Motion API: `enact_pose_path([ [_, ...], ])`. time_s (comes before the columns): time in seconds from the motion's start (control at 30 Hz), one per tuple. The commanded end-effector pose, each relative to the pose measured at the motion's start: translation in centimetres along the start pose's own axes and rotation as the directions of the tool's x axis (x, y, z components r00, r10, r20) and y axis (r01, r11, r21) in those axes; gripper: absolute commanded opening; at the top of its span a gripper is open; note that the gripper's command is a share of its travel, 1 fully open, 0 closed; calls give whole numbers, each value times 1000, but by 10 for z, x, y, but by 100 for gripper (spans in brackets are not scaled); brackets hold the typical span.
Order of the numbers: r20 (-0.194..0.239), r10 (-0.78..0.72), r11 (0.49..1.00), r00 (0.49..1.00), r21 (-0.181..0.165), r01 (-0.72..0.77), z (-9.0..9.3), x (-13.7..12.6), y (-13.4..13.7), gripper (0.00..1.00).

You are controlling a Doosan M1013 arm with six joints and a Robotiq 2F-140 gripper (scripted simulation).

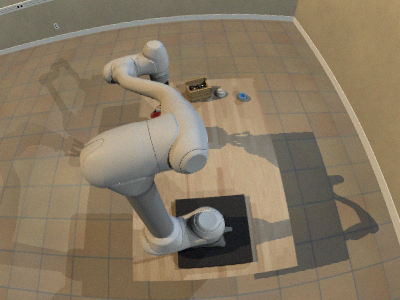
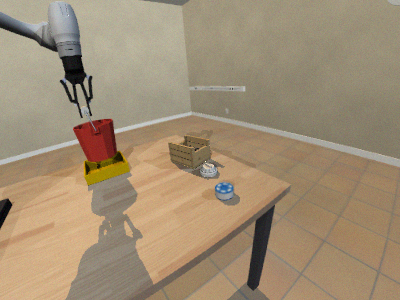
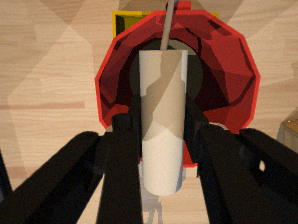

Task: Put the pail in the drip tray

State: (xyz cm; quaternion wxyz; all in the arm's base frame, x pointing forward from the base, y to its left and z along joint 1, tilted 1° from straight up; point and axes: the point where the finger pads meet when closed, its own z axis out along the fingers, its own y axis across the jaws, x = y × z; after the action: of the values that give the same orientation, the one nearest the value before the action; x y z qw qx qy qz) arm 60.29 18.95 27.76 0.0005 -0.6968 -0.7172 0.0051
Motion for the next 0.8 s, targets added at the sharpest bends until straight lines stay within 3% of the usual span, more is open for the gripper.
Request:
enact_pose_path([
  [0.0, -5, 1, 1000, 1000, 0, -1, -2, 8, 0, 10],
  [0.77, -5, 0, 1000, 1000, 0, 0, -2, 15, -1, 10],
])
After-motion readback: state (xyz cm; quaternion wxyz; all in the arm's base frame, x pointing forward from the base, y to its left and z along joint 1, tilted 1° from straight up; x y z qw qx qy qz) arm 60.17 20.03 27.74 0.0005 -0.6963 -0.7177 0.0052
